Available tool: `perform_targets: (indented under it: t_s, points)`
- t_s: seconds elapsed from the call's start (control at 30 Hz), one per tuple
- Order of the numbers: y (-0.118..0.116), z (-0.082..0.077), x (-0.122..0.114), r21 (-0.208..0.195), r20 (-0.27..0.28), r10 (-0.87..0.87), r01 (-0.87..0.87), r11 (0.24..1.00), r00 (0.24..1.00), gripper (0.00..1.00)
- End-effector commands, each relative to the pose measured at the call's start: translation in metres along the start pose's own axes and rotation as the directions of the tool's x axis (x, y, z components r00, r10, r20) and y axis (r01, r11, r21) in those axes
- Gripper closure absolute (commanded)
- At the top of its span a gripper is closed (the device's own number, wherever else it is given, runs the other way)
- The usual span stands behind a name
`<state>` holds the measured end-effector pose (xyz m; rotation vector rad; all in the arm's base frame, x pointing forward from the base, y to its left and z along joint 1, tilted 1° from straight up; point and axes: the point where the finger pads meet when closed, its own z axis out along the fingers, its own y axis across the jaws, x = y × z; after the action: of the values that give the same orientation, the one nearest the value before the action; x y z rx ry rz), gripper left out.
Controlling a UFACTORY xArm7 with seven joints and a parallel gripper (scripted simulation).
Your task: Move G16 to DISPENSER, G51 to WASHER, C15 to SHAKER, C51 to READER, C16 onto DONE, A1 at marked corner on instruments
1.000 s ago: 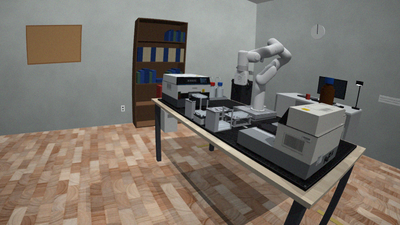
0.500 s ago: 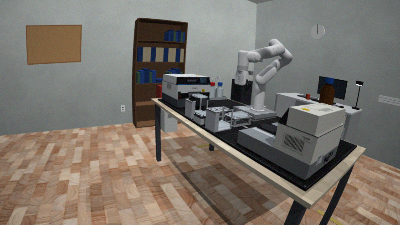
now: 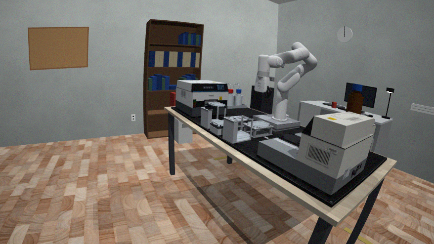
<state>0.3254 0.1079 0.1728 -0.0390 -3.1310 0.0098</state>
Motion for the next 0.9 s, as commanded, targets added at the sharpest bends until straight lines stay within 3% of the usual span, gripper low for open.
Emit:
perform_targets:
  t_s: [0.0, 0.57, 0.87]
  points:
    - [0.0003, -0.0014, -0.0011, -0.001, 0.004, 0.000, 0.000, 1.000, 1.000, 0.00]
    - [0.0003, -0.0014, -0.0011, -0.001, 0.004, 0.000, 0.000, 1.000, 1.000, 0.00]
    - [0.0003, 0.0079, -0.0012, -0.001, 0.004, 0.000, 0.000, 1.000, 1.000, 0.00]
